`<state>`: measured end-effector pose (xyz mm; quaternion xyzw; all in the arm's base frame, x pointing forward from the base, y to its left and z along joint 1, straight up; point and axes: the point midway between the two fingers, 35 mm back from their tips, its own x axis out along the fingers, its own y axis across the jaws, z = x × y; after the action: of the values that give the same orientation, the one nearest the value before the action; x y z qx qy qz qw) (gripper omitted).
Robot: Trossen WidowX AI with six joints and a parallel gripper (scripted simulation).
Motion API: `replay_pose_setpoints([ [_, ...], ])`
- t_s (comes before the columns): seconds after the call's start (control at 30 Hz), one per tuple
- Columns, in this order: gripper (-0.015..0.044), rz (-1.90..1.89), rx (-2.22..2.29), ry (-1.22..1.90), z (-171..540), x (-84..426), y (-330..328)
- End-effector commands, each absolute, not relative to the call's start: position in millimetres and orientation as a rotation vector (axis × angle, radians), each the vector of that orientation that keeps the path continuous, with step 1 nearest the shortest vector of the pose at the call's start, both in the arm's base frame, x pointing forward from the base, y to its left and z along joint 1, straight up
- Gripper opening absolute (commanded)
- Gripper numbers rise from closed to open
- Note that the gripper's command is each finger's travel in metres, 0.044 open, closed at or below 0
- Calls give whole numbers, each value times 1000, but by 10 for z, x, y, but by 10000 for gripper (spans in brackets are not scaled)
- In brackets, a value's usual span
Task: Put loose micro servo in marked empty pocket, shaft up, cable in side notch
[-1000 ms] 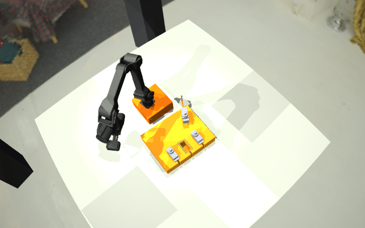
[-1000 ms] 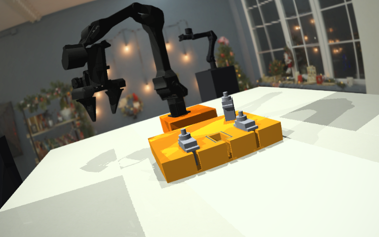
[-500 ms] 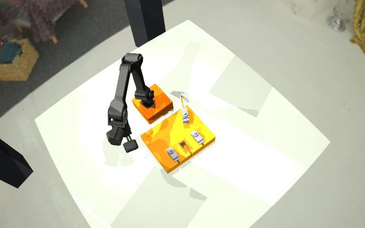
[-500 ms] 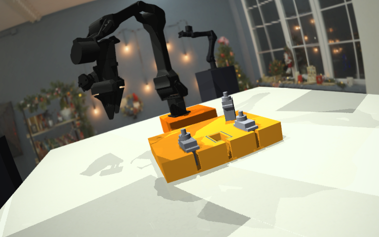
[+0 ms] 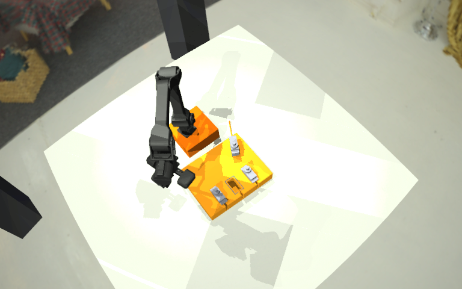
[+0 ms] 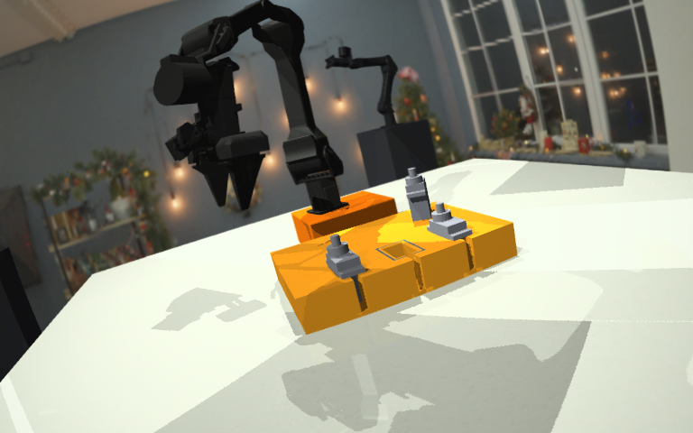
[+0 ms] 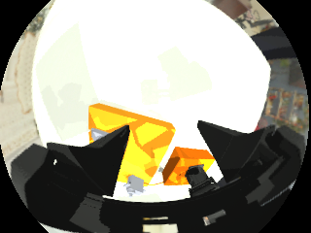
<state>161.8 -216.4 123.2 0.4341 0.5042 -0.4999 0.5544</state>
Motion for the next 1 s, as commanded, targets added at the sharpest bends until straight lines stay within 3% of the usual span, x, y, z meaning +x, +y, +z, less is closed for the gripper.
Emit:
replay_pose_setpoints([
  [0.0, 440, -1076, 932, 1245, 1246, 1699, -2066],
  [0.97, 440, -299, 177, 1510, 1227, 2156, -1364],
])
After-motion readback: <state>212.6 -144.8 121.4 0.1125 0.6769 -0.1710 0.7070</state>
